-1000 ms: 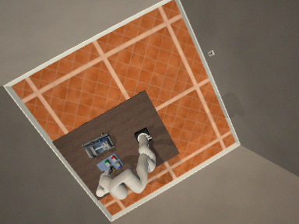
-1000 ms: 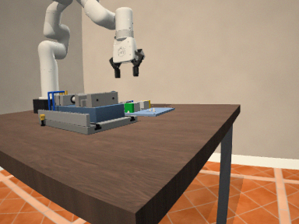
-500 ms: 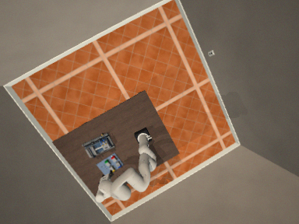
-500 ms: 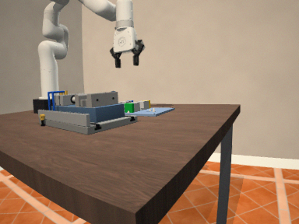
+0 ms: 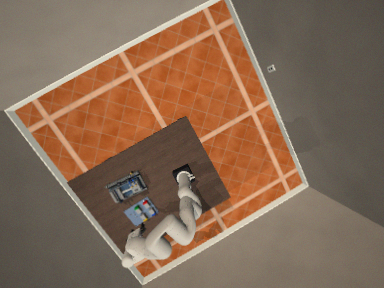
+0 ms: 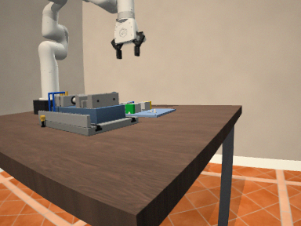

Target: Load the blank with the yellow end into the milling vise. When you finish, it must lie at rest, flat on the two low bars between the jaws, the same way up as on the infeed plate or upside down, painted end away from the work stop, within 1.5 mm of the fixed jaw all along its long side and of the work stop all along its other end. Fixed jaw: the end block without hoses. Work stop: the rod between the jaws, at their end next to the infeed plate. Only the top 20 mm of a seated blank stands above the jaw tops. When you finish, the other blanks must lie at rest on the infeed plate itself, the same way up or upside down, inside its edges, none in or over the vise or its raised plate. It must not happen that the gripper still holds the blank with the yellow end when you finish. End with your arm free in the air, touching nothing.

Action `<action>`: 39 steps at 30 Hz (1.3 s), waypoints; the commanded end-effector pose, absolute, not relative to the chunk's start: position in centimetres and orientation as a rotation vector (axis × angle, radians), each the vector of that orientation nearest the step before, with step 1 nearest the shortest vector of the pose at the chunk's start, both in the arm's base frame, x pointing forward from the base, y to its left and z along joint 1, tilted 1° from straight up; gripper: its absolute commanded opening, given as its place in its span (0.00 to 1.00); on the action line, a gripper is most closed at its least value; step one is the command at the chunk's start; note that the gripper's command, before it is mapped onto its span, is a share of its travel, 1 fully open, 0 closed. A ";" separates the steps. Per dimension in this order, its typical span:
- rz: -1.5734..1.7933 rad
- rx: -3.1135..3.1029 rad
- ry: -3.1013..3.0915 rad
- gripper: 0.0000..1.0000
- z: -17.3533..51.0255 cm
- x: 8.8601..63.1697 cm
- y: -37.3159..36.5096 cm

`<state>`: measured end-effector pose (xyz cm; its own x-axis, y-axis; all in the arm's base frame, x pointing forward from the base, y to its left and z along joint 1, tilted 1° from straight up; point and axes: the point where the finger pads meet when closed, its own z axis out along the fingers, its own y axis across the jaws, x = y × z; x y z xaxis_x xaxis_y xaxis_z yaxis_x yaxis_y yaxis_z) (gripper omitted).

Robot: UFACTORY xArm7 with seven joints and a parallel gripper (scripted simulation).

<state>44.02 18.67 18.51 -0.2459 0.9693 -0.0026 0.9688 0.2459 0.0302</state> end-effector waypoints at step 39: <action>0.037 1.917 2.462 1.00 27.6 42.5 20.3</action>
